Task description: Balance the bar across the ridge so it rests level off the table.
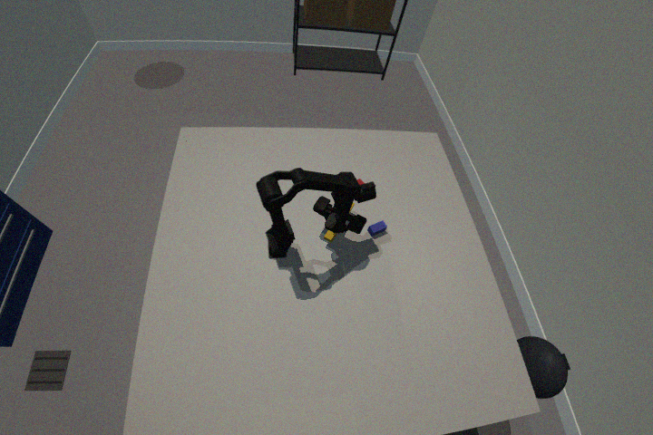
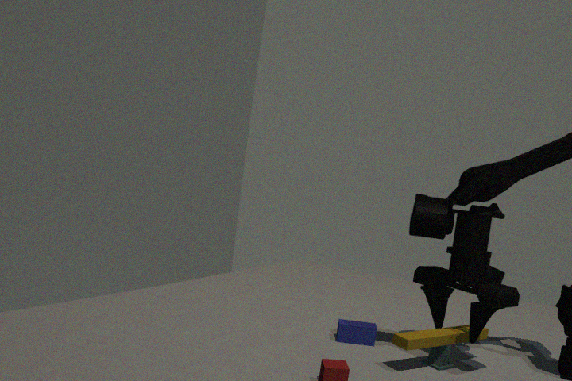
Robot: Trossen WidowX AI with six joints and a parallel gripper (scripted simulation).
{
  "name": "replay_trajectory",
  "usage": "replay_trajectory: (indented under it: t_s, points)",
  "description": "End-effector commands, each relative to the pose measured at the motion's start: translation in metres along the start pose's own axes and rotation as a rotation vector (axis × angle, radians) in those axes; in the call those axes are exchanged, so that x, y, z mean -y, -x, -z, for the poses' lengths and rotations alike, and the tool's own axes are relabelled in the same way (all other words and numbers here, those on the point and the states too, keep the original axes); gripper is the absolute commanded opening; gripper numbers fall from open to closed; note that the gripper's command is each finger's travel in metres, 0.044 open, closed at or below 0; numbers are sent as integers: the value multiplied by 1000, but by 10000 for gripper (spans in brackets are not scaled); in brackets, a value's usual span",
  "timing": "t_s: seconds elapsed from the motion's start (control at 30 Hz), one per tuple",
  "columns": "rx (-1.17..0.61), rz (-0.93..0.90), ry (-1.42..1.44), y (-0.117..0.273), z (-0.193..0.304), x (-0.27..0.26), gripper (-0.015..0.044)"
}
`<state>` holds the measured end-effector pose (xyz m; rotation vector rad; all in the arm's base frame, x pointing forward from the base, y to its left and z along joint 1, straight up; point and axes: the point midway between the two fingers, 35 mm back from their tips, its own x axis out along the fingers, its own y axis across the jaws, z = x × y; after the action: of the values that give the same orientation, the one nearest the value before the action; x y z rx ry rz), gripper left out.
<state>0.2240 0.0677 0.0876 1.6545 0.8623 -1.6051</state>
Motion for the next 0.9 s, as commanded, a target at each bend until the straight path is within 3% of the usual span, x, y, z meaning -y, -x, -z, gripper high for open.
replay_trajectory:
  t_s: [0.0,0.13,0.4,0.87]
  points:
    - [0,0,0,0,0,0,440]
    - [0,0,0,8,1,-1,440]
    - [0,0,0,98,0,0,440]
    - [0,0,0,100,0,0,440]
